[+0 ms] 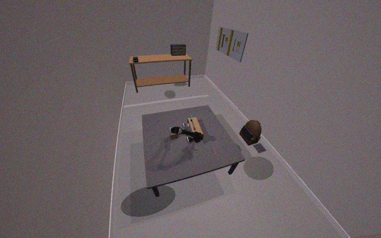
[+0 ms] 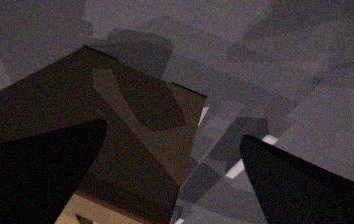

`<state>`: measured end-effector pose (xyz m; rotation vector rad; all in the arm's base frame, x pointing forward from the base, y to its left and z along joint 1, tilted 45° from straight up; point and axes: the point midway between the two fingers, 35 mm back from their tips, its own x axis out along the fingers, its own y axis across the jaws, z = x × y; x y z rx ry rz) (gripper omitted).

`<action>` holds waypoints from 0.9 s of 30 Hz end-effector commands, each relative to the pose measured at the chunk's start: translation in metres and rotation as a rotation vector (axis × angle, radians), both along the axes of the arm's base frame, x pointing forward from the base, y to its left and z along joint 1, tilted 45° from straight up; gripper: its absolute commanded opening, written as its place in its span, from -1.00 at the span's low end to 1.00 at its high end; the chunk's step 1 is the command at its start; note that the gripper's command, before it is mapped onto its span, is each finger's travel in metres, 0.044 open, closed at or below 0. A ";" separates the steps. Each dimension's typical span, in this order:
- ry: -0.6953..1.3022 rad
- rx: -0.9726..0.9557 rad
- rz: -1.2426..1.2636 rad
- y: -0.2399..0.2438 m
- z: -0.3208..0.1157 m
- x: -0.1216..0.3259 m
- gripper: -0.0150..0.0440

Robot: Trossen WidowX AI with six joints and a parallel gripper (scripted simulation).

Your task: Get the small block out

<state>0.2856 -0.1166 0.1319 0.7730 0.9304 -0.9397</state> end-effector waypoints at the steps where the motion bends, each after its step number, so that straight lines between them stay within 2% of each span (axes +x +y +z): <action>1: -0.129 -0.038 0.047 0.045 0.029 0.029 0.86; 4: -0.169 -0.032 0.059 0.077 0.034 0.037 0.86; 10: -0.072 0.028 -0.071 0.118 -0.010 0.025 0.86; 13: 0.009 0.019 -0.191 0.149 -0.046 0.004 0.86; 16: 0.042 -0.010 -0.260 0.164 -0.064 -0.012 0.86; 27: 0.055 -0.033 -0.297 0.172 -0.073 -0.021 0.86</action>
